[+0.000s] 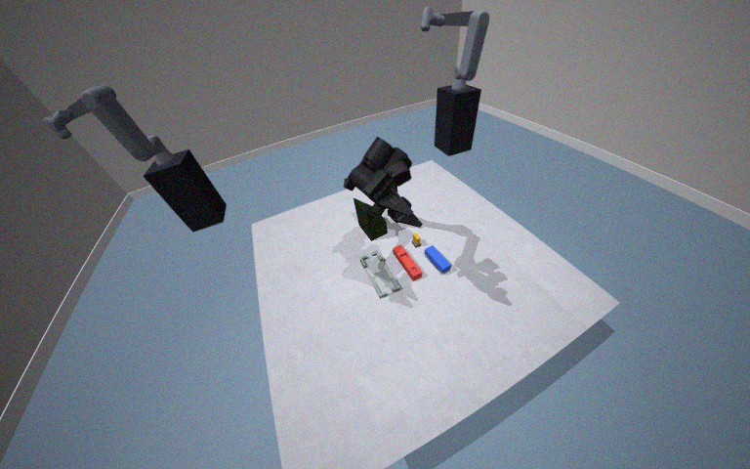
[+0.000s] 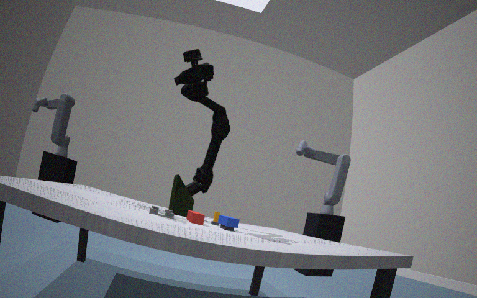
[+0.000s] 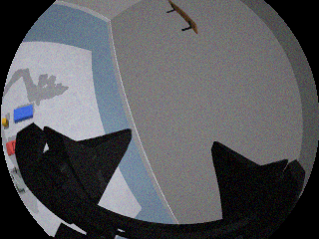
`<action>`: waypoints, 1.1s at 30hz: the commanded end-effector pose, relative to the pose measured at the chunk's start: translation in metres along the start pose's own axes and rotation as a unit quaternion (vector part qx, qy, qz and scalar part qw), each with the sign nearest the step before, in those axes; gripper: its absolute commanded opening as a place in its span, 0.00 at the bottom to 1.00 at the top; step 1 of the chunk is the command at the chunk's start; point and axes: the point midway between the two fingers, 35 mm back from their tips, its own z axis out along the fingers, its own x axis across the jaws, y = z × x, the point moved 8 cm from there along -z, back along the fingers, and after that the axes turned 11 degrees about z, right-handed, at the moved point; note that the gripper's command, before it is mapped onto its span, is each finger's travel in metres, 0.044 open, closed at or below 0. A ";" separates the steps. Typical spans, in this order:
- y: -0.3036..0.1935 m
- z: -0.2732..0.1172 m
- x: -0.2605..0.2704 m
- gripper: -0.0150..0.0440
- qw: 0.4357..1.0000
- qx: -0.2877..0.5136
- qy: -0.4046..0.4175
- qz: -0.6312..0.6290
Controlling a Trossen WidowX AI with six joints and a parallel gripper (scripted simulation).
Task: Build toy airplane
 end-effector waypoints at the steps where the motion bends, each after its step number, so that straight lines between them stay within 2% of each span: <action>1: 0.000 0.000 0.000 0.98 1.000 0.000 0.000 0.000; 6: -0.017 0.018 0.021 1.00 0.996 0.045 -0.001 0.079; 15: -0.060 0.043 0.103 1.00 0.945 0.202 0.007 0.257; 24: -0.088 0.032 0.200 1.00 0.846 0.378 0.035 0.374; 33: -0.093 -0.005 0.291 1.00 0.712 0.540 0.087 0.441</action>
